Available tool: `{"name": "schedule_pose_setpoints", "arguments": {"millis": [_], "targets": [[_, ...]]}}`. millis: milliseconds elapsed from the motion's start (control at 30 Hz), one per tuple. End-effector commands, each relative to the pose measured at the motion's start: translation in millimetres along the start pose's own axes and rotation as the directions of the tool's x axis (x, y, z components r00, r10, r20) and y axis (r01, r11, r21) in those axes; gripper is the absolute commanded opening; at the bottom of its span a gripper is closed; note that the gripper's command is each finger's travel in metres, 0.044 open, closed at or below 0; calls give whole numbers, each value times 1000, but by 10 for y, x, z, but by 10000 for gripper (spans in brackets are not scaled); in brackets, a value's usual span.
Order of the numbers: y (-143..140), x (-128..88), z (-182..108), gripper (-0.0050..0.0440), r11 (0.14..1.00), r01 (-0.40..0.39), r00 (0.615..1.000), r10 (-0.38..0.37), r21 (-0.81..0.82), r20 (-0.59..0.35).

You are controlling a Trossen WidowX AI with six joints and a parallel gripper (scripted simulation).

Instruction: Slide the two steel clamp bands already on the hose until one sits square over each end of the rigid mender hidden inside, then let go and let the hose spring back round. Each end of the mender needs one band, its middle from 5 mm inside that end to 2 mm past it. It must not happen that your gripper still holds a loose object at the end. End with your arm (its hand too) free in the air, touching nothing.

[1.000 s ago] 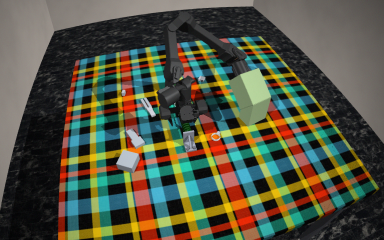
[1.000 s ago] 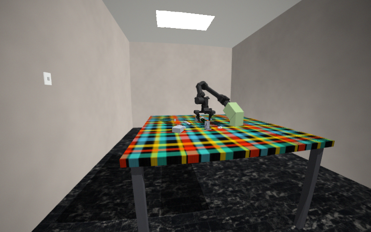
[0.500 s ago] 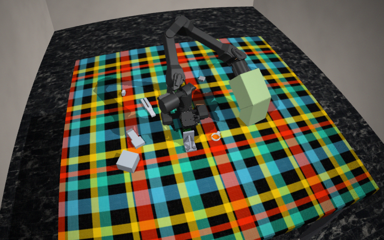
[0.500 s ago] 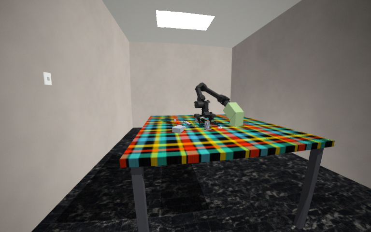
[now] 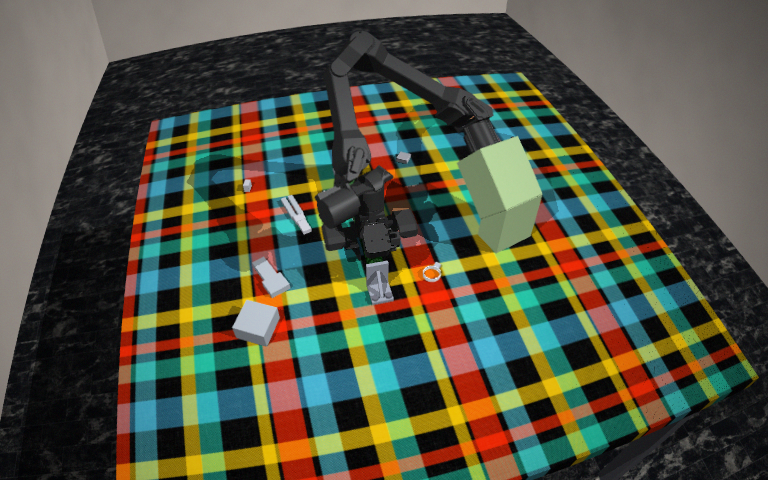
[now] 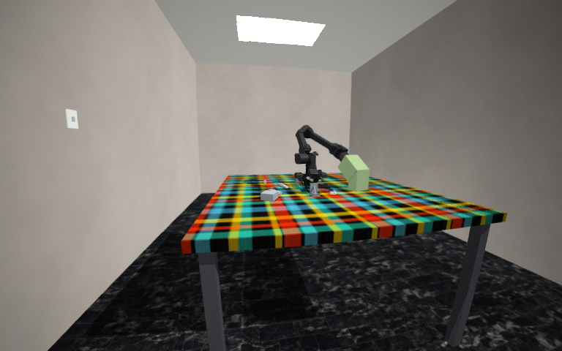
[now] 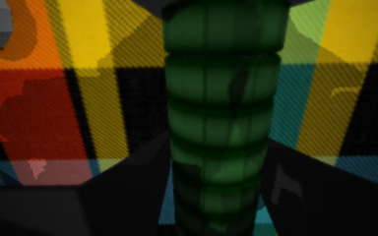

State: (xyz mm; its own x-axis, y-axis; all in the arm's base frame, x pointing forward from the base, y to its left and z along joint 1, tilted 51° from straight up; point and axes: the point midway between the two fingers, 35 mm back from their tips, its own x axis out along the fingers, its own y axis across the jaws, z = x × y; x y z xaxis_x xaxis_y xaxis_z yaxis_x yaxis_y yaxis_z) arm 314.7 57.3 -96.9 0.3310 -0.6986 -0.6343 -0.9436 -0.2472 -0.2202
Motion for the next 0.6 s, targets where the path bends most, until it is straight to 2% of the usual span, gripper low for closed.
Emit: {"name": "schedule_pose_setpoints", "arguments": {"millis": [0,100,300,567], "targets": [[2,6,-1,167,1000,1,1000,-1,-6,-3],[2,6,-1,150,1000,1,1000,-1,-6,-3],[2,6,-1,150,1000,1,1000,-1,-6,-3],[2,6,-1,97,1000,1,1000,-1,-6,-3]]}}
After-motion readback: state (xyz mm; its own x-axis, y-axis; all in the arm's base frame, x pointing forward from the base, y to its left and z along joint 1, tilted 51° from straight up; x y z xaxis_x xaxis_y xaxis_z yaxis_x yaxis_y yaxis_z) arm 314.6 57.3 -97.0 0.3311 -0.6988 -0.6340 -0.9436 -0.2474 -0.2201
